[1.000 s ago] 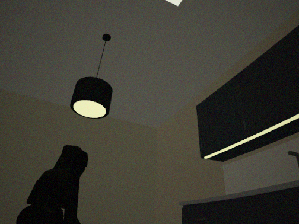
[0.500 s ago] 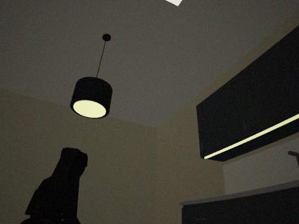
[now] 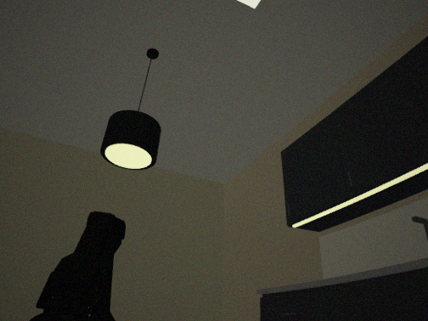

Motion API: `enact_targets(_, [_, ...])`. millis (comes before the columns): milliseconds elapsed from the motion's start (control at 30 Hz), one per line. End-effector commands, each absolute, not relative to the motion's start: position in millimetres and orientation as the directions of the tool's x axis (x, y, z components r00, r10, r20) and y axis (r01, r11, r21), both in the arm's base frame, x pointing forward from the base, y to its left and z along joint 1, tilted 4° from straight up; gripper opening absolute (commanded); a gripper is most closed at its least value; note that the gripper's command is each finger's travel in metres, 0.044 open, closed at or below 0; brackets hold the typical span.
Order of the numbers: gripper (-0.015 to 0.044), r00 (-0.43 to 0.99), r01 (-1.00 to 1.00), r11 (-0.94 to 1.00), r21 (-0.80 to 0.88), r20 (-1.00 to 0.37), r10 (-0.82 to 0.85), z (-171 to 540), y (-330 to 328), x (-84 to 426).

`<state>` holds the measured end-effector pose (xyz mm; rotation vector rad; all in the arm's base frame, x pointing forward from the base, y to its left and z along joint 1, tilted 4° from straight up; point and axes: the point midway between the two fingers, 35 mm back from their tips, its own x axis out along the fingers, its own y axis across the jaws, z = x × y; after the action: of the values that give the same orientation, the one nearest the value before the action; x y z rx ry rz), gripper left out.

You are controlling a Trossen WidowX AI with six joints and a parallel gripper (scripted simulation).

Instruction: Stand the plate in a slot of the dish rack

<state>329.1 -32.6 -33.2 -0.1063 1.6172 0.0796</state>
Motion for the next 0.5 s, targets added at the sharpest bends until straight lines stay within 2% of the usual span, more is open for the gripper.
enact_targets(0, [0.0309, -0.046, -0.11, 0.994, -0.011, -0.999, -0.016, -33.5, -32.0, 329.3])
enact_targets(367, [0.002, -0.045, -0.11, 0.994, -0.011, -0.999, -0.016, 9.4, -32.4, 341.7])
enact_targets(400, [0.0, -0.045, -0.11, 0.994, -0.011, -0.999, -0.016, 14.3, -32.4, 342.8])
enact_targets(467, [0.0, -0.045, -0.11, 0.994, -0.011, -0.999, -0.016, 24.0, -32.4, 344.7])
